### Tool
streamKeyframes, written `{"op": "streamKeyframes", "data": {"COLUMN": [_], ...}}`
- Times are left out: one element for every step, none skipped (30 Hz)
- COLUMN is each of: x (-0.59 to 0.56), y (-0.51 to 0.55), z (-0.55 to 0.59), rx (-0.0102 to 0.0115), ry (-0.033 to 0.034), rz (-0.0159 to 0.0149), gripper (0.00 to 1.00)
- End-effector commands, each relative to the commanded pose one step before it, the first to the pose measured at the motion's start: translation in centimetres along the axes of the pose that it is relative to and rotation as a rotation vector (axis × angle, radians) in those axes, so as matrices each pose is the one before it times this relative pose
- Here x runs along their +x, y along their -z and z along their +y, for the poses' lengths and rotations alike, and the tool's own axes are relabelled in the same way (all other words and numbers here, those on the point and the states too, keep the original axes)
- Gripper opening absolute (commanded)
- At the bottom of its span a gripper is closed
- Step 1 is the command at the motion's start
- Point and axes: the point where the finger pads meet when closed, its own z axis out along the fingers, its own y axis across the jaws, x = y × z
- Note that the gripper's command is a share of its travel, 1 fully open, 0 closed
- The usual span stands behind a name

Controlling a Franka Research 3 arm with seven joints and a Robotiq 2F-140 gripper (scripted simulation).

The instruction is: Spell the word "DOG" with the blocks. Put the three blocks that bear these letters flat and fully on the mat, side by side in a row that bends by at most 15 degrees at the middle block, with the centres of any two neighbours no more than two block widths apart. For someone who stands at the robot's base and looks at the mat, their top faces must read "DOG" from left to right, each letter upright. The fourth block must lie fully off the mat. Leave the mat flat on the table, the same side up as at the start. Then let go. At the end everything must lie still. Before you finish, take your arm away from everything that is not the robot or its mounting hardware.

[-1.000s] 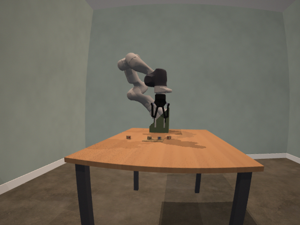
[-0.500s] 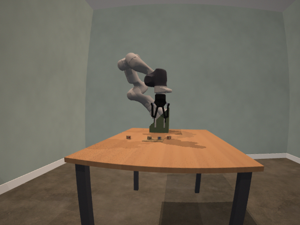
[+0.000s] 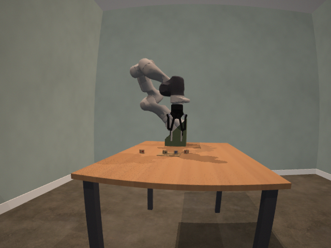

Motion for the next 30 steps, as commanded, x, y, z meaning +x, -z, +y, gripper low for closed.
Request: {"op": "streamKeyframes", "data": {"x": [0.056,0.000,0.001,0.001,0.000,0.000,0.001,0.000,0.000,0.000,0.000,0.001,0.000,0.000,0.001,0.000,0.000,0.001,0.000,0.000,0.001,0.000,0.000,0.001,0.001,0.000,0.000,0.000,0.000,0.001], "y": [-0.452,-0.118,-0.125,-0.131,-0.138,-0.144,-0.147,-0.152,0.000,0.000,-0.157,-0.158,-0.161,-0.163,-0.162,-0.163,-0.162,-0.160,-0.158,-0.156,-0.151,-0.148,-0.143,-0.137,-0.132,0.000,0.000,-0.126,-0.119,-0.112], "z": [0.000,0.000,0.000,0.000,0.000,0.000,0.000,0.000,0.000,0.000,0.000,0.000,0.000,0.000,0.000,0.000,0.000,0.000,0.000,0.000,0.000,0.000,0.000,0.000,0.000,0.000,0.000,0.000,0.000,0.000], "rx": [0.00116,0.00000,0.00000,0.00000,0.00000,0.00000,0.00000,0.00000,0.00000,0.00000,0.00000,0.00000,0.00000,0.00000,0.00000,0.00000,0.00000,0.00000,0.00000,0.00000,0.00000,0.00000,0.00000,0.00000,0.00000,0.00000,0.00000,0.00000,0.00000,0.00000], "ry": [0.00597,0.00000,0.00000,0.00000,0.00000,0.00000,0.00000,0.00000,0.00000,0.00000,0.00001,-0.00001,0.00000,0.00000,-0.00001,0.00000,0.00000,-0.00001,0.00000,0.00000,0.00000,0.00000,0.00001,-0.00001,0.00000,0.00000,0.00000,0.00000,0.00000,0.00000], "rz": [0.00263,0.00000,0.00000,0.00000,0.00000,0.00000,0.00000,0.00000,0.00000,0.00000,0.00000,0.00000,0.00000,0.00000,0.00000,0.00000,0.00000,0.00000,0.00000,0.00000,0.00000,0.00000,0.00000,0.00000,0.00000,0.00000,0.00000,0.00000,0.00000,0.00000], "gripper": [0.37,0.37,0.37,0.37,0.37,0.37,0.37,0.37,0.37,0.37,0.37,0.37,0.37,0.37,0.37,0.37,0.37,0.37,0.37,0.37,0.37,0.37,0.37,0.37,0.37,0.37,0.37,0.37,0.37,0.37]}}
